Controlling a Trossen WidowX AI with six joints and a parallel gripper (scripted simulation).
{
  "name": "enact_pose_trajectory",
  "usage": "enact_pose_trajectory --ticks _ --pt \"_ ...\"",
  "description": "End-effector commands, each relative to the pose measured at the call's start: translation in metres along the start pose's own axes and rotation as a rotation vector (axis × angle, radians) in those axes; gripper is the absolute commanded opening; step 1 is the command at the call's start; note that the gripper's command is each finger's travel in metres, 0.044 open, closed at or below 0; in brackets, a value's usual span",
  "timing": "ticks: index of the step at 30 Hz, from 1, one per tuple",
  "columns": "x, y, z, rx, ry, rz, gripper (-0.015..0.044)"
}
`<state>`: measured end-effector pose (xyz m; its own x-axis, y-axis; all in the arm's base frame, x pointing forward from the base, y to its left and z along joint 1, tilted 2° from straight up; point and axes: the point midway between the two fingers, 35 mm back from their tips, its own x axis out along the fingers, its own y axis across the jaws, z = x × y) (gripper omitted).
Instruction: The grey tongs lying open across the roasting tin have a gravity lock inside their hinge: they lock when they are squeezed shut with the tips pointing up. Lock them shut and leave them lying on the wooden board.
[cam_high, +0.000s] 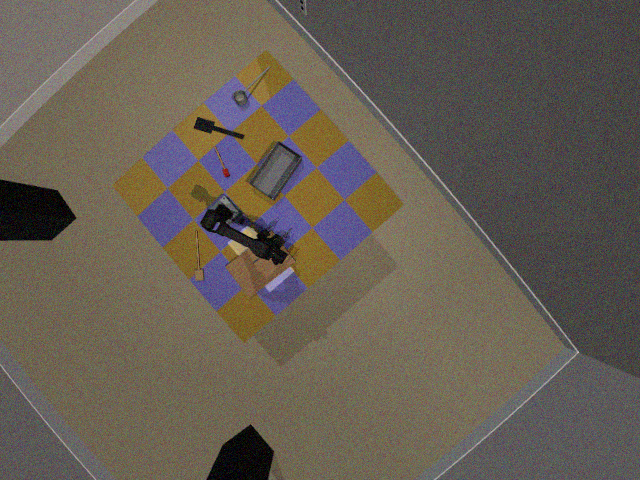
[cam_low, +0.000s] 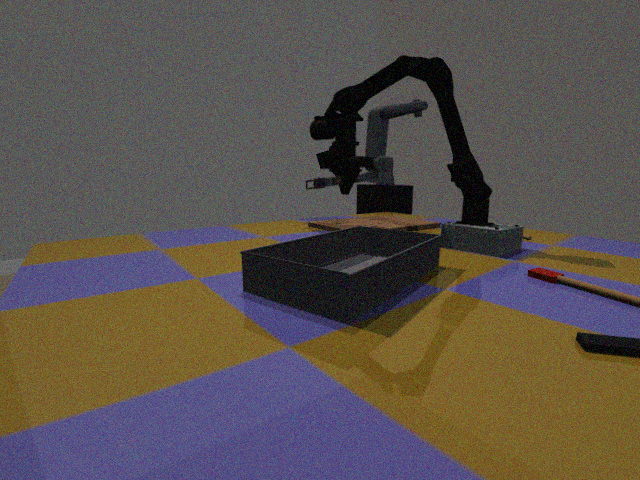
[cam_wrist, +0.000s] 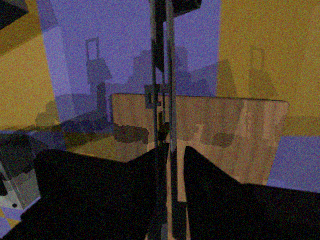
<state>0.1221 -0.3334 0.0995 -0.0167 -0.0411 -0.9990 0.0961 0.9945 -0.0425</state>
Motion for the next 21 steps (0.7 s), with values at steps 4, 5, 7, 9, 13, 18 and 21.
enact_pose_trajectory --ticks 4,5,7,9,13,18,21 --pt "-0.003 -0.016 -0.036 -0.085 0.0 -0.006 -0.015" --pt "-0.003 -0.018 -0.042 -0.098 0.0 -0.007 -0.015" --pt "-0.003 -0.021 -0.054 -0.125 0.002 -0.007 -0.015" --pt "-0.003 -0.025 -0.065 -0.152 0.003 -0.007 -0.015" --pt "-0.003 -0.03 -0.089 -0.205 0.005 -0.008 -0.015" --pt "-0.003 -0.035 -0.117 -0.265 0.007 -0.009 -0.015" --pt "-0.003 -0.036 -0.134 -0.302 0.01 -0.008 -0.015"
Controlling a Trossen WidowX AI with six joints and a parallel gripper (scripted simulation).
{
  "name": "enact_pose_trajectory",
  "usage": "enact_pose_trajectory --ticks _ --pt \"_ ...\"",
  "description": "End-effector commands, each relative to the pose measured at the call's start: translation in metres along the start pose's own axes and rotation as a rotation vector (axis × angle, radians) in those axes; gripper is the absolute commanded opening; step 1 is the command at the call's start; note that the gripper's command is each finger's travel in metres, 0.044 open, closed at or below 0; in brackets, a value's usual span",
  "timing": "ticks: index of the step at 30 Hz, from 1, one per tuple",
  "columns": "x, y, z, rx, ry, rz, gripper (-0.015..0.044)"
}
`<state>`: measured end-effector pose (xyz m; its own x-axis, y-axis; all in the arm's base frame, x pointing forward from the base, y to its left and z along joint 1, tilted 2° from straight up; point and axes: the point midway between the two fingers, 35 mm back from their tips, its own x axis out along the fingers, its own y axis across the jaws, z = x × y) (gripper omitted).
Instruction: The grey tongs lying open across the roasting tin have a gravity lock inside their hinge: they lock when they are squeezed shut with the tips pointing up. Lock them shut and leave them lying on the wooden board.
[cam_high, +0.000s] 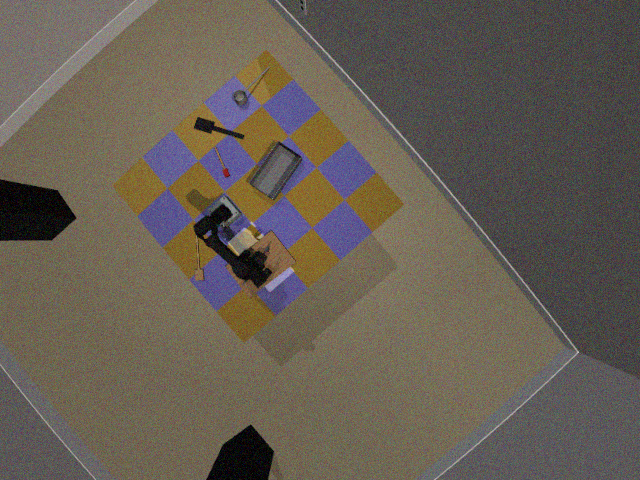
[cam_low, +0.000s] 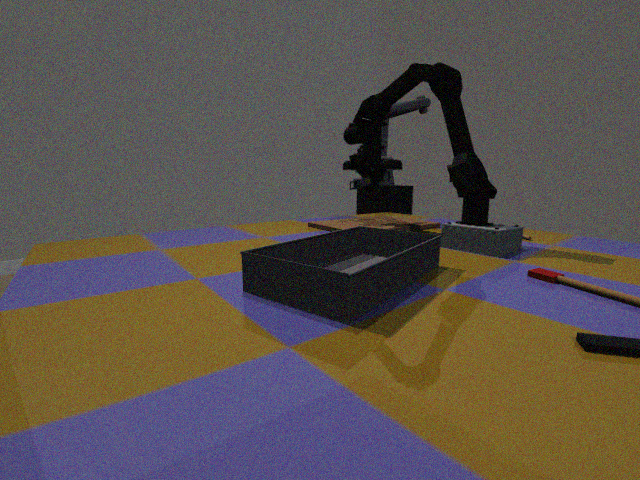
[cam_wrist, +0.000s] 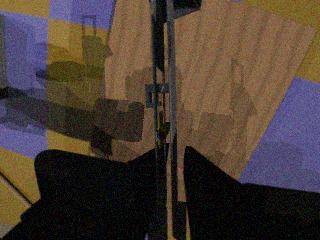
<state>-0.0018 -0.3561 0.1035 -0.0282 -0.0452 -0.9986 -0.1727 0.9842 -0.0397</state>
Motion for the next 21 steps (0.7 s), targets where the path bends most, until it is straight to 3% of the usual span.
enact_pose_trajectory --ticks 1,12,21 --pt "-0.0021 0.0032 -0.018 -0.045 -0.001 -0.005 -0.015" --pt "-0.0016 0.0054 -0.0252 -0.061 0.015 0.002 -0.015" --pt "0.0014 0.0115 -0.0192 -0.049 0.267 0.073 -0.015"
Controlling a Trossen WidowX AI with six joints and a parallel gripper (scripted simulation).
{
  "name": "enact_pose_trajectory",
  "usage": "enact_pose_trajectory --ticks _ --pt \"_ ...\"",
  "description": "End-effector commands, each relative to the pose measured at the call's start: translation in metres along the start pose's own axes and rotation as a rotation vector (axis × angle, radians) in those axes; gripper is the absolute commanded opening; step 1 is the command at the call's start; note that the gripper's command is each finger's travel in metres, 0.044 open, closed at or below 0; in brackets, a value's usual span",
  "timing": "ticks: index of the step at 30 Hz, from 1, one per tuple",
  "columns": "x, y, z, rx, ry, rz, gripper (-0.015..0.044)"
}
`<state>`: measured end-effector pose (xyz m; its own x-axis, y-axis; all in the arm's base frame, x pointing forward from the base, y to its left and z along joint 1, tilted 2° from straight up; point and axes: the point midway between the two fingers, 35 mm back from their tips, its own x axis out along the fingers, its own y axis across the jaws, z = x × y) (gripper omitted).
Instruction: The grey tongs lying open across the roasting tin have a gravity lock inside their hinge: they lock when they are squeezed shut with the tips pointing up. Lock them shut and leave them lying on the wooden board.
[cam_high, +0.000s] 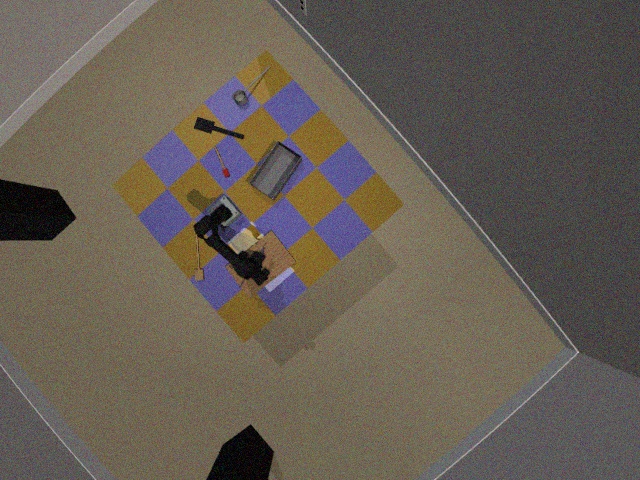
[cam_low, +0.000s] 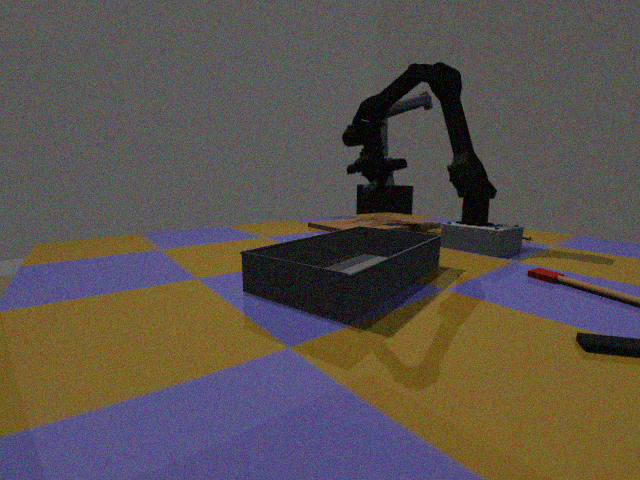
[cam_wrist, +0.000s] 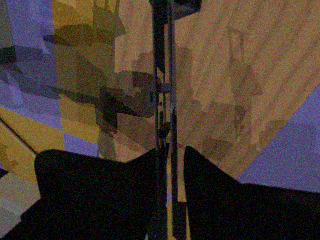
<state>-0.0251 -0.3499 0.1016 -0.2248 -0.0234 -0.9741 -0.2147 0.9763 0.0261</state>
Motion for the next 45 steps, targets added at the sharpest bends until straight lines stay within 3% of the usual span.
enact_pose_trajectory --ticks 1,18,45 --pt "-0.002 0.002 0.003 0.005 0.109 0.021 -0.015" --pt "-0.033 -0.003 0.017 0.017 0.668 -0.065 -0.015" --pt "-0.034 -0.003 0.017 0.017 0.673 -0.068 -0.015"
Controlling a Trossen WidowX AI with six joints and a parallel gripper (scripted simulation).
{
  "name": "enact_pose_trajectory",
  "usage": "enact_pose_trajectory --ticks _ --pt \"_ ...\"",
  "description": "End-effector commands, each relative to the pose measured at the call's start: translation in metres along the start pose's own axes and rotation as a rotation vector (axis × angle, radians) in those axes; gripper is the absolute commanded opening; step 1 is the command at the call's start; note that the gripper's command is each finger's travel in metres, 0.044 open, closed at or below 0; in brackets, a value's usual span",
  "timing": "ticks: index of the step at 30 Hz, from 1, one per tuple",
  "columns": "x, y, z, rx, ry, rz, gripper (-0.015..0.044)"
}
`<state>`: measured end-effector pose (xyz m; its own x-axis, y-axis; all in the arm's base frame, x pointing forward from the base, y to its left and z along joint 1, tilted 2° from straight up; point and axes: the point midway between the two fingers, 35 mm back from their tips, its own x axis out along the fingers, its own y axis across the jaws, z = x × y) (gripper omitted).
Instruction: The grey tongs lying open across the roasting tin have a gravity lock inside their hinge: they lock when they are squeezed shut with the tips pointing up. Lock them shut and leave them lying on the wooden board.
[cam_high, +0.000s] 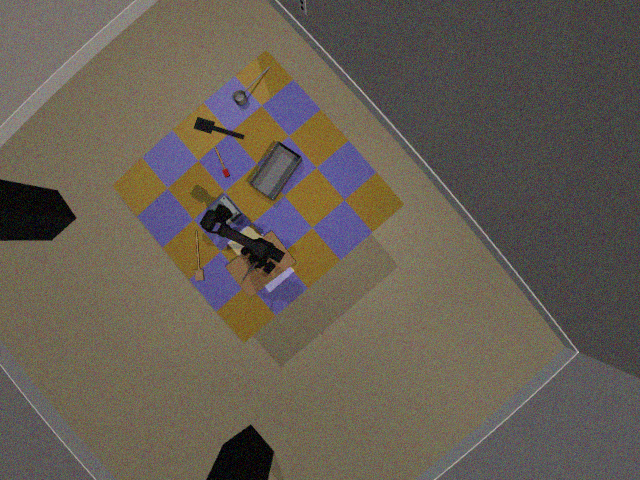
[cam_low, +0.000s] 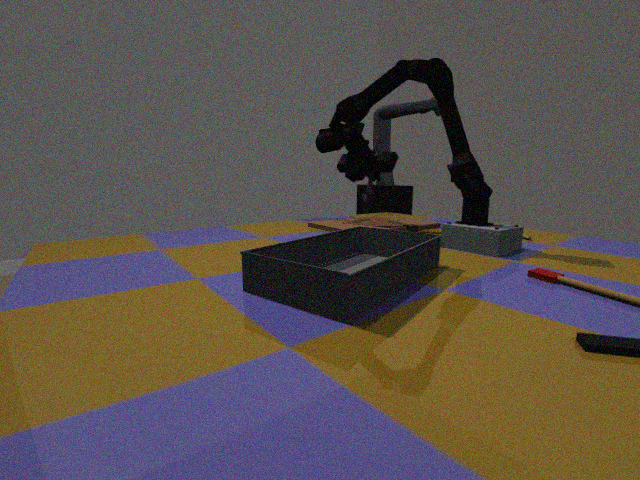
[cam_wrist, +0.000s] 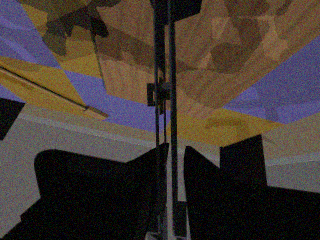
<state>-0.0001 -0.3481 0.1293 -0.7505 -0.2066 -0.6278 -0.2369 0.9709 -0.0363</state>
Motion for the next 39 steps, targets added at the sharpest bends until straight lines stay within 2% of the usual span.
enact_pose_trajectory --ticks 1,14,27,39 --pt "0.0 0.0 -0.001 0.003 0.008 -0.001 -0.015" --pt "0.004 0.002 0.0 -0.002 -0.039 0.019 -0.015" --pt "0.029 0.007 0.006 -0.015 -0.415 0.092 -0.015" --pt "0.036 0.003 0.003 -0.003 -0.759 0.036 -0.015"
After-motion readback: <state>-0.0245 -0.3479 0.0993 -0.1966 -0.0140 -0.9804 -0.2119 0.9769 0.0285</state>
